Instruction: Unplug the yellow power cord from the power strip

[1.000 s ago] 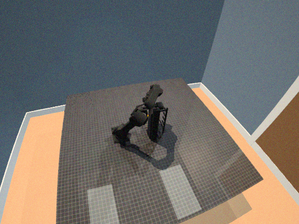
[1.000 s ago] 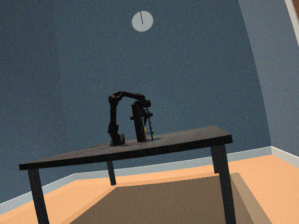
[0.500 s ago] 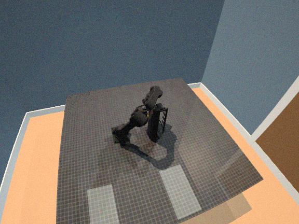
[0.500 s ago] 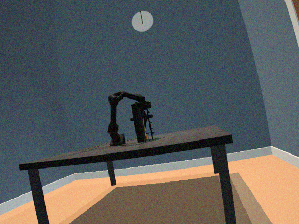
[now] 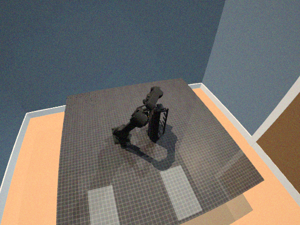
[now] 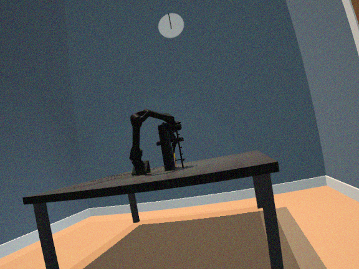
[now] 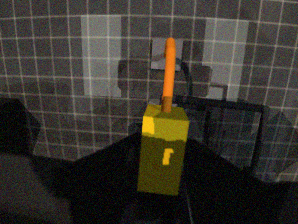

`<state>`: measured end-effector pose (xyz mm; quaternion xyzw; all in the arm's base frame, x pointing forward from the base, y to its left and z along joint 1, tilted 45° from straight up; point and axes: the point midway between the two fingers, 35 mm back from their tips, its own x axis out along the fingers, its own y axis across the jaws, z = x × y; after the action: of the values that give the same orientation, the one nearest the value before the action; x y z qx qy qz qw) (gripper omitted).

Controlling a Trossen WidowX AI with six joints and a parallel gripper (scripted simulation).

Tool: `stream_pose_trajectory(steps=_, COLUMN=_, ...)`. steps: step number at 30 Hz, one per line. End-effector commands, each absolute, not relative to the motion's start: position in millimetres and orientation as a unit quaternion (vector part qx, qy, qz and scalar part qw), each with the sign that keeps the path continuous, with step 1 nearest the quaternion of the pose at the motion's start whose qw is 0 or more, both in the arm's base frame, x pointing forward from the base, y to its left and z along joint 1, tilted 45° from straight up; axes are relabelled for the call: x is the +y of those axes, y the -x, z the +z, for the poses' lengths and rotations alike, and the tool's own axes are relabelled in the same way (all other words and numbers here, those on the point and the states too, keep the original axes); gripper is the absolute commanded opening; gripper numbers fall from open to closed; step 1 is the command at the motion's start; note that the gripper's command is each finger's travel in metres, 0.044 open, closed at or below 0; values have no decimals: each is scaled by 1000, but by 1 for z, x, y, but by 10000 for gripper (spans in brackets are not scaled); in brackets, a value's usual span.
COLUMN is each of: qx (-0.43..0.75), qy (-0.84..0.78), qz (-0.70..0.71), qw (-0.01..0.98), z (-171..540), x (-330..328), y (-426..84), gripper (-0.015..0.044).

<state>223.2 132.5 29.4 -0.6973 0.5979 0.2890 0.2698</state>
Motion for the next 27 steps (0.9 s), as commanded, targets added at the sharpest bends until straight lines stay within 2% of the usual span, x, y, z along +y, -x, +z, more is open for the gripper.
stream_pose_trajectory(steps=1, qx=598, qy=697, qz=289, qw=271, z=27, x=136, y=-223, gripper=0)
stream_pose_trajectory(steps=27, qx=597, qy=697, qz=291, qw=270, z=3, x=169, y=-221, gripper=0)
